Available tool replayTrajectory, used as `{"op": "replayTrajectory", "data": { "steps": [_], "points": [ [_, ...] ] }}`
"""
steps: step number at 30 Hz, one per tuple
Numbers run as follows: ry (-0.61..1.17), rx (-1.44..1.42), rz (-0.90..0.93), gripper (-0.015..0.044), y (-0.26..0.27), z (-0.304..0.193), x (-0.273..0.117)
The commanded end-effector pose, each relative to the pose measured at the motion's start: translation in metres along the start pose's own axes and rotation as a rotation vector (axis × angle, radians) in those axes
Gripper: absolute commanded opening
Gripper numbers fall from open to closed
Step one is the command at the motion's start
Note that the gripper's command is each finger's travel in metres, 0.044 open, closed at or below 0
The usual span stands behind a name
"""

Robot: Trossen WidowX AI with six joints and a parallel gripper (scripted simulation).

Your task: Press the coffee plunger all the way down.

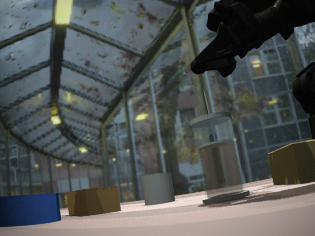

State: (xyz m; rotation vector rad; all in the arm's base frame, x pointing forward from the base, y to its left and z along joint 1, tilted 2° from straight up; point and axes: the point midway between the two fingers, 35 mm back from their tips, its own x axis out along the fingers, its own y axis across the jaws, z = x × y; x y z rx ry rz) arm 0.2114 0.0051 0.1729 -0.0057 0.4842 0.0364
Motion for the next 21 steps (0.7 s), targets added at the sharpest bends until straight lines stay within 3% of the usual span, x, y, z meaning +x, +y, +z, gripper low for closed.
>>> {"op": "replayTrajectory", "data": {
  "steps": [1,21],
  "points": [
    [0.065,0.008,-0.002,0.0116,0.0,-0.027,0.011],
    [0.064,0.008,-0.002,0.0116,0.0,-0.053,0.03]
  ]
}}
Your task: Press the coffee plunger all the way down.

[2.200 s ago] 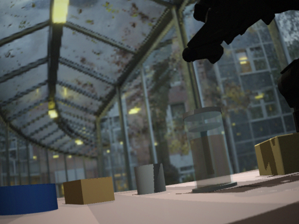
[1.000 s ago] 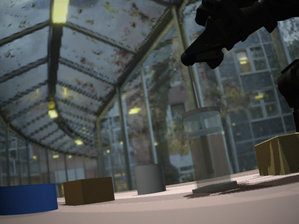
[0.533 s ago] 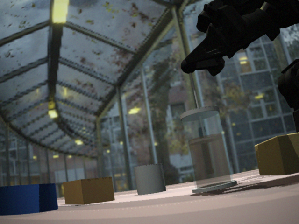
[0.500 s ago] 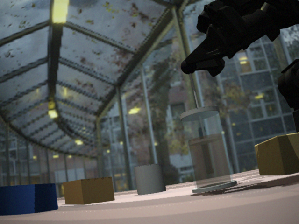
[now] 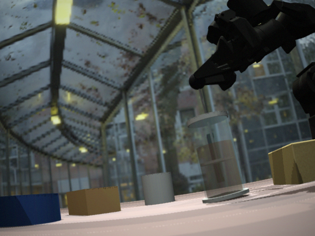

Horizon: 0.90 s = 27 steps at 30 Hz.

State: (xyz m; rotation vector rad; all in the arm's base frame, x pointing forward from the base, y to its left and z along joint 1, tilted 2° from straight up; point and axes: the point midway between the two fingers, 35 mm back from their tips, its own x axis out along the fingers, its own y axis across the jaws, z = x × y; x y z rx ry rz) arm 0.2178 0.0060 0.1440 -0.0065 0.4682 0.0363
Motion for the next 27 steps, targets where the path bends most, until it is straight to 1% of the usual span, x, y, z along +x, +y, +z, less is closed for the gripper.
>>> {"op": "replayTrajectory", "data": {
  "steps": [1,27],
  "points": [
    [0.08,0.009,-0.001,0.0116,0.0,-0.032,0.011],
    [0.079,0.009,-0.001,0.0116,0.001,-0.027,0.024]
  ]
}}
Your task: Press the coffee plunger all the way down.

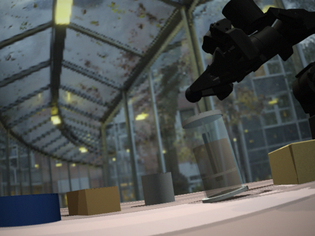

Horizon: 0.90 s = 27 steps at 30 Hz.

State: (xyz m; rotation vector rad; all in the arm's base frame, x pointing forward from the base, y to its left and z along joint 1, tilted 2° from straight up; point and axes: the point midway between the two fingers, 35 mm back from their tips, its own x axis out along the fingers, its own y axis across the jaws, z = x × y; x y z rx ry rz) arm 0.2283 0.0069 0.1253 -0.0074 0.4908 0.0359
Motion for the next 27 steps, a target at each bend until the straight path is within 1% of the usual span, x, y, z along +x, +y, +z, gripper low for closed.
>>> {"op": "replayTrajectory", "data": {
  "steps": [1,27],
  "points": [
    [0.056,0.01,-0.001,0.0116,0.0001,-0.0151,0.0067],
    [0.056,0.01,-0.001,0.0116,0.0001,-0.0112,0.0111]
  ]
}}
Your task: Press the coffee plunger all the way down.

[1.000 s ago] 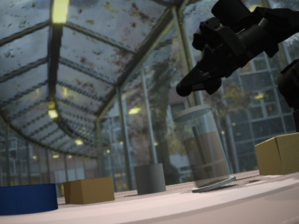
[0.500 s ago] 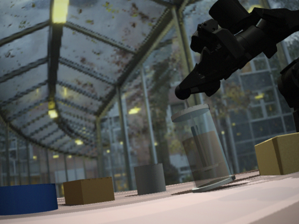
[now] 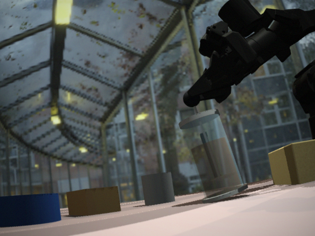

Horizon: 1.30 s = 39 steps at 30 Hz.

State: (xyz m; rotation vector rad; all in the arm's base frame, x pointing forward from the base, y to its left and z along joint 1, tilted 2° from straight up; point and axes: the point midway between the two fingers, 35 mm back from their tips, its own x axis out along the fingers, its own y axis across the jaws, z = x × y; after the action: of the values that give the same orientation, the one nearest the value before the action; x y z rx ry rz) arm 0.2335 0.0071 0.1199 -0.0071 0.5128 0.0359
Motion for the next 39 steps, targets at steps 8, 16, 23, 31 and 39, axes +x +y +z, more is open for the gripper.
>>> {"op": "replayTrajectory", "data": {
  "steps": [8,16,23,31,39],
  "points": [
    [0.034,0.009,-0.001,0.0116,0.0,-0.0079,0.0052],
    [0.034,0.009,-0.001,0.0116,0.0002,-0.0068,0.007],
    [0.034,0.009,-0.001,0.0116,0.0002,-0.0059,0.0085],
    [0.033,0.009,-0.001,0.0116,0.0003,-0.005,0.0098],
    [0.033,0.009,-0.001,0.0116,0.0003,-0.0042,0.011]
  ]
}}
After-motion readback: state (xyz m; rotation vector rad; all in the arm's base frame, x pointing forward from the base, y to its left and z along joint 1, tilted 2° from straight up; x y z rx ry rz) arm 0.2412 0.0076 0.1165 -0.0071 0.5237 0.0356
